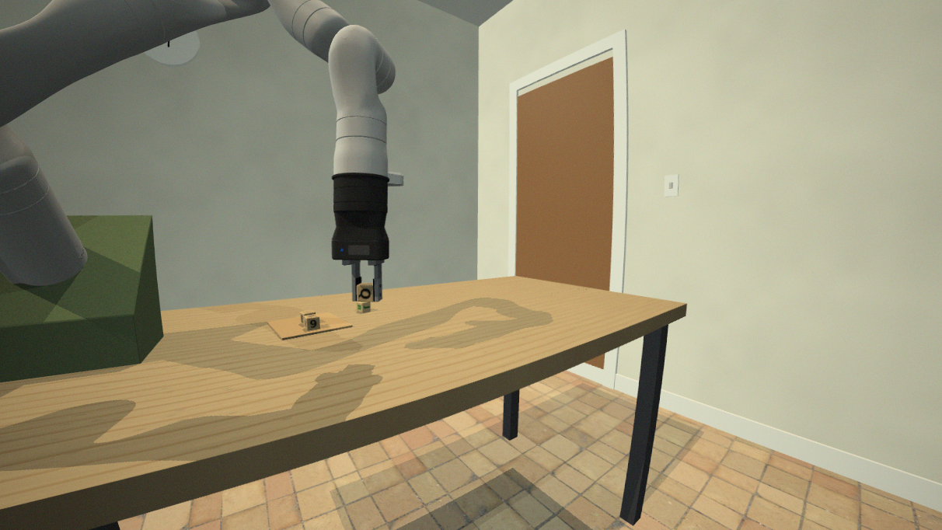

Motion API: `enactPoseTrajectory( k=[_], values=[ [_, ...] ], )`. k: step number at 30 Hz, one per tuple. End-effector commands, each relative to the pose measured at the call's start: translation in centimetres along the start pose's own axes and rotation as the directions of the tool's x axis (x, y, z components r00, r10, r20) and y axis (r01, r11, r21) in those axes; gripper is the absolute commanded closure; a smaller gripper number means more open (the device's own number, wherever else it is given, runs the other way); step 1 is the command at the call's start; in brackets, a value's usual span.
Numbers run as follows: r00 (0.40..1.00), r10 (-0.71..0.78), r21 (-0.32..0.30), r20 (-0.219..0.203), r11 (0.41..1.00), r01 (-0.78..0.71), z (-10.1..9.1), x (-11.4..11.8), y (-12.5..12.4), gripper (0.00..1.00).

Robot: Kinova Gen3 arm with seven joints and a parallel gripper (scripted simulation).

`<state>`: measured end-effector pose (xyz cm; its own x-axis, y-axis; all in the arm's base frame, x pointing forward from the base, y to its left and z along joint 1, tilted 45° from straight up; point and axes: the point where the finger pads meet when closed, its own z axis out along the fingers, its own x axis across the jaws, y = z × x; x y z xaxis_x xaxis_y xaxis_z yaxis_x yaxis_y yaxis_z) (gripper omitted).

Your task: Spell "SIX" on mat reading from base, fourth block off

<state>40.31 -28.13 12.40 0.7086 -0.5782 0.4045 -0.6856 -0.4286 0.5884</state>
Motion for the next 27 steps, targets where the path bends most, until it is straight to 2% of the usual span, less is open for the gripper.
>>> enactPoseTrajectory(
  k=[1, 11, 13, 16, 21, 23, 25, 27],
  values=[
    [1.0, -0.008, 0.01, -0.01, 1.0, 0.008, -0.8, 0.1, -0.6, 0.51],
    [1.0, -0.009, 0.01, -0.01, 1.0, 0.009, -0.8, 0.1, -0.6, 0.51],
    [0.999, -0.037, 0.013, -0.011, 0.999, 0.037, -0.9, -0.5, -1.7, 0.51],
    [0.985, -0.171, 0.024, -0.014, 0.985, 0.171, -1.4, -4.0, -6.7, 0.51],
    [0.933, -0.359, 0.026, -0.019, 0.933, 0.359, -1.8, -10.1, -12.9, 0.51],
    [0.903, -0.429, 0.023, -0.02, 0.903, 0.43, -1.8, -12.8, -14.9, 0.51],
    [0.903, -0.429, 0.023, -0.02, 0.903, 0.43, -1.8, -12.8, -14.9, 0.51],
    [0.846, -0.533, 0.014, -0.018, 0.846, 0.533, -1.6, -17.2, -17.5, 0.51]
  ],
)
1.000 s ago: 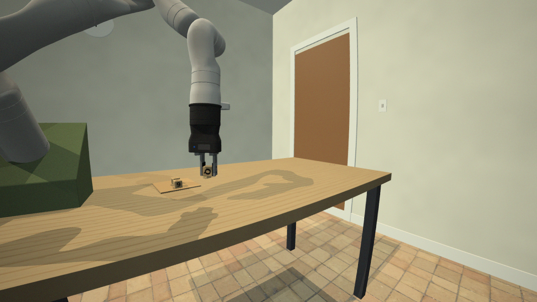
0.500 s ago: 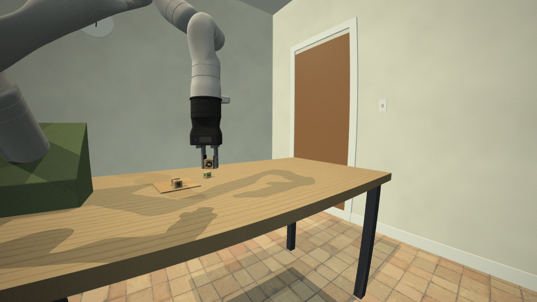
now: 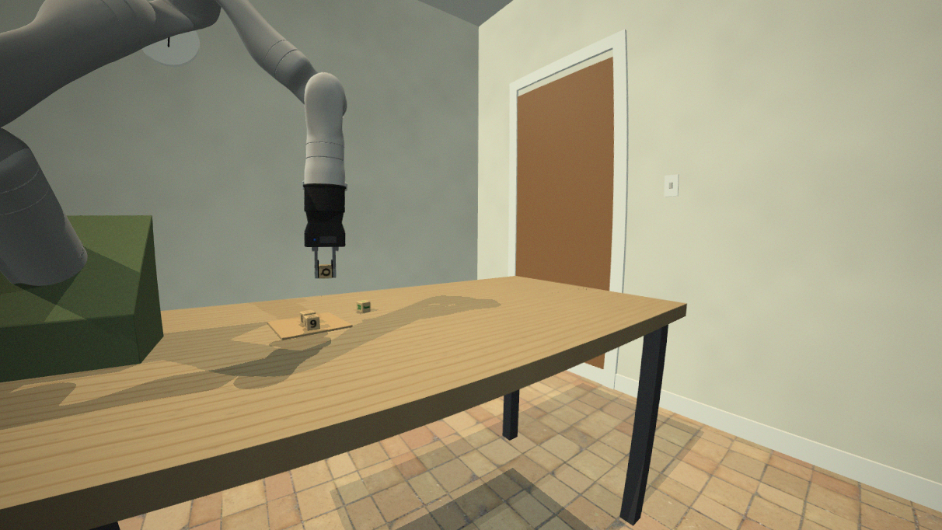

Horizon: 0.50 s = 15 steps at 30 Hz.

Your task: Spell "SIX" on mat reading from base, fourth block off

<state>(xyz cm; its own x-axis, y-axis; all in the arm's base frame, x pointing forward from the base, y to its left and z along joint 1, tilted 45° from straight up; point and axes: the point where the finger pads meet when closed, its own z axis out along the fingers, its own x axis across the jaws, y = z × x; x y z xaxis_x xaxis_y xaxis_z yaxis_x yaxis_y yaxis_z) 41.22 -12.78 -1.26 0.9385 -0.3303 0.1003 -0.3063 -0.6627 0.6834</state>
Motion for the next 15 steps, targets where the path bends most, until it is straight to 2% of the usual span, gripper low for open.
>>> enactPoseTrajectory(
  k=[1, 5, 15],
  values=[
    [0.99, -0.137, -0.022, -0.015, 0.99, 0.137, -0.1, -2.9, -4.8, 0.51],
    [0.978, -0.209, -0.031, -0.01, 0.978, 0.208, 0.2, -5.0, -7.1, 0.51],
    [0.978, -0.21, -0.032, -0.009, 0.977, 0.209, 0.3, -5.0, -7.1, 0.51]
  ],
)
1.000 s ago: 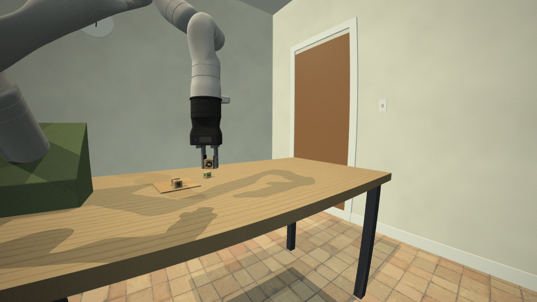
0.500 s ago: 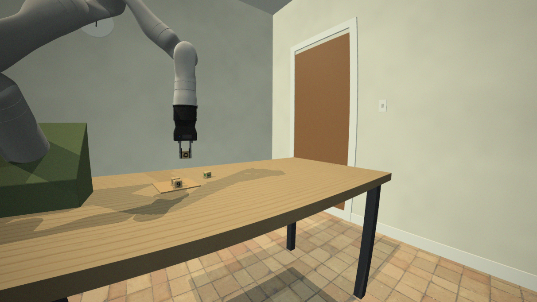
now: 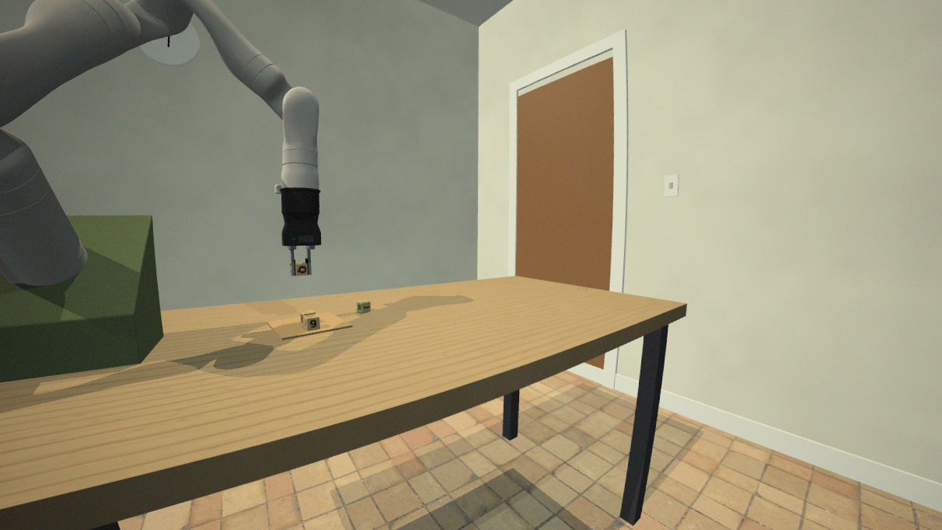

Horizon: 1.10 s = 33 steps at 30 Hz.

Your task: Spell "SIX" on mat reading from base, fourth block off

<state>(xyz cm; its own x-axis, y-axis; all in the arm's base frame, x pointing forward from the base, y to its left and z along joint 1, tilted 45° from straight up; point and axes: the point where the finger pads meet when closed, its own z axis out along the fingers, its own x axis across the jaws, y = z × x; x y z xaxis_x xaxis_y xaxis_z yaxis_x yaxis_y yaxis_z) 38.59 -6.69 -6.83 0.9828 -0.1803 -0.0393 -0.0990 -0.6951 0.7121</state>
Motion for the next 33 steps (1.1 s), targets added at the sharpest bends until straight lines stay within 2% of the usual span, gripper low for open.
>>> enactPoseTrajectory(
  k=[1, 8, 15, 17, 28, 33],
  values=[
    [1.0, -0.001, 0.0, -0.003, 1.0, 0.001, -0.1, 0.0, -0.1, 0.51],
    [1.0, -0.001, 0.001, -0.003, 1.0, 0.001, 0.2, 0.1, -0.1, 0.51],
    [1.0, -0.001, 0.001, -0.003, 1.0, 0.001, 2.2, 0.1, -0.1, 0.51],
    [1.0, -0.001, 0.001, -0.003, 1.0, 0.001, 2.2, 0.1, -0.1, 0.51],
    [1.0, -0.001, 0.001, -0.003, 1.0, 0.001, 7.4, 0.3, -0.1, 0.51],
    [1.0, -0.001, 0.001, -0.003, 1.0, 0.001, 8.7, 0.3, -0.1, 0.51]
  ],
)
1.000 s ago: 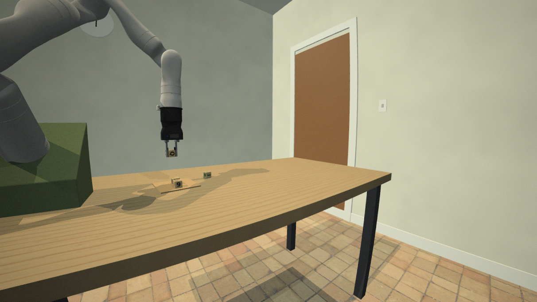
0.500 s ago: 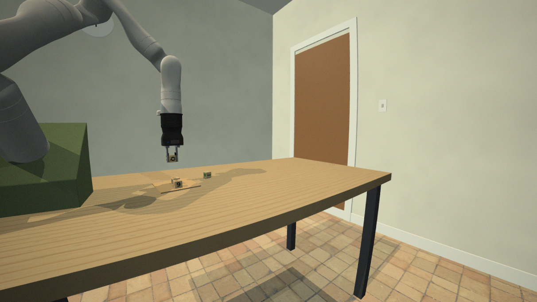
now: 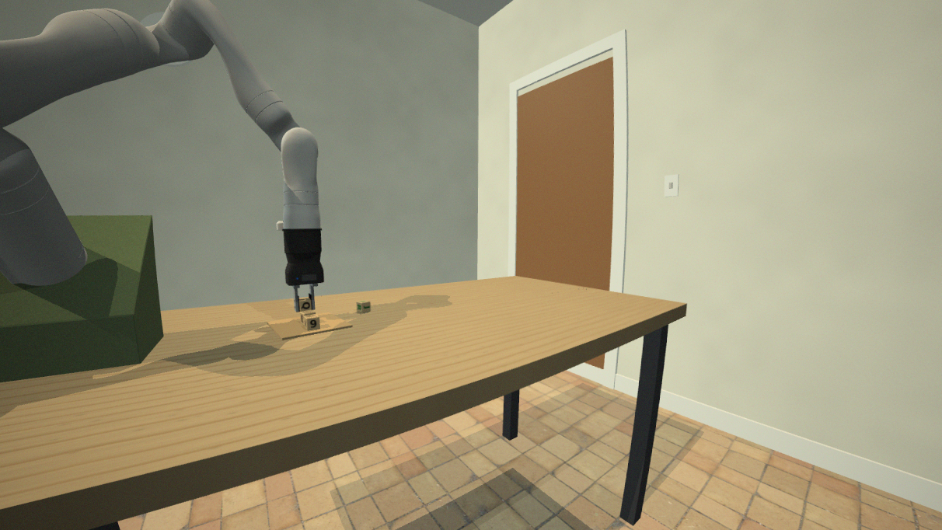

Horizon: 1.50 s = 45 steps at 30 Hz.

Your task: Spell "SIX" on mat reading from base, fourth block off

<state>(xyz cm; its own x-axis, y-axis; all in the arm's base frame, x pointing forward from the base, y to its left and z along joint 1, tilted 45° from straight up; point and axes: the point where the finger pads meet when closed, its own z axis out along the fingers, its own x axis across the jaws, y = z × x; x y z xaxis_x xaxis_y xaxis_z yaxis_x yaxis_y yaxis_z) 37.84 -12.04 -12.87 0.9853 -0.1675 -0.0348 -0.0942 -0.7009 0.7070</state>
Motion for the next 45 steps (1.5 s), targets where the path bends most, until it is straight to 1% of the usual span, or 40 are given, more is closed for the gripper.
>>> enactPoseTrajectory(
  k=[1, 7, 45],
  values=[
    [1.0, 0.005, -0.006, 0.01, 1.0, -0.005, 0.66, -0.18, 0.4, 0.51],
    [1.0, 0.005, -0.006, 0.01, 1.0, -0.005, 1.41, -0.17, 0.4, 0.51],
    [1.0, 0.005, -0.006, 0.01, 1.0, -0.005, 1.43, -0.17, 0.4, 0.51]
  ],
)
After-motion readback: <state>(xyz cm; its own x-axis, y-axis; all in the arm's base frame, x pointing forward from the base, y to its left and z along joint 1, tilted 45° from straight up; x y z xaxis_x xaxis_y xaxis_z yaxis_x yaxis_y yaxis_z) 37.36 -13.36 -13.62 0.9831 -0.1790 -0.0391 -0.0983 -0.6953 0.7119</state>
